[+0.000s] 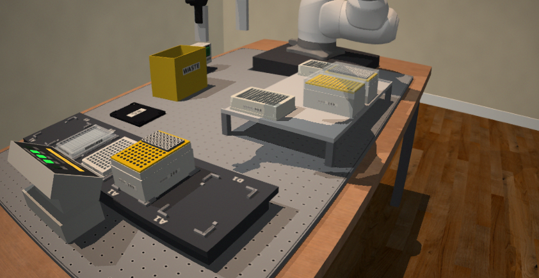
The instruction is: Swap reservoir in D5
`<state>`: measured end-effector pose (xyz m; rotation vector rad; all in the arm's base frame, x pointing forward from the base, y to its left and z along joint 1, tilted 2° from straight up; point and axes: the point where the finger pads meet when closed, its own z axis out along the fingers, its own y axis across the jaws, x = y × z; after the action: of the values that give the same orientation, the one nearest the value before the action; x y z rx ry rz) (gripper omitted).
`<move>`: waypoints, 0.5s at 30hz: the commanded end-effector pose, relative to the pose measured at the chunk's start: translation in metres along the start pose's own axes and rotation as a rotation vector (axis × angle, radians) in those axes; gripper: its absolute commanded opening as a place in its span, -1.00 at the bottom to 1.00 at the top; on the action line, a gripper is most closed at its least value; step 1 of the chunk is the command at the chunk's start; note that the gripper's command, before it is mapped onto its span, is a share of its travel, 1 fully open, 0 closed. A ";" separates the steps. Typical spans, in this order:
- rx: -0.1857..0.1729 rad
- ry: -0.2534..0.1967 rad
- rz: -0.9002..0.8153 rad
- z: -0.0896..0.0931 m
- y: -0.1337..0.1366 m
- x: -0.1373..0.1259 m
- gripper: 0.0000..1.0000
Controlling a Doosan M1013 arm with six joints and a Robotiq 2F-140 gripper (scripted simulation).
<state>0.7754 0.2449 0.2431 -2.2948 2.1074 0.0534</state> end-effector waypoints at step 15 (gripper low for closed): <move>0.000 0.000 0.000 0.000 -0.034 0.033 0.54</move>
<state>0.8113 0.2215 0.2423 -2.2938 2.1079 0.0529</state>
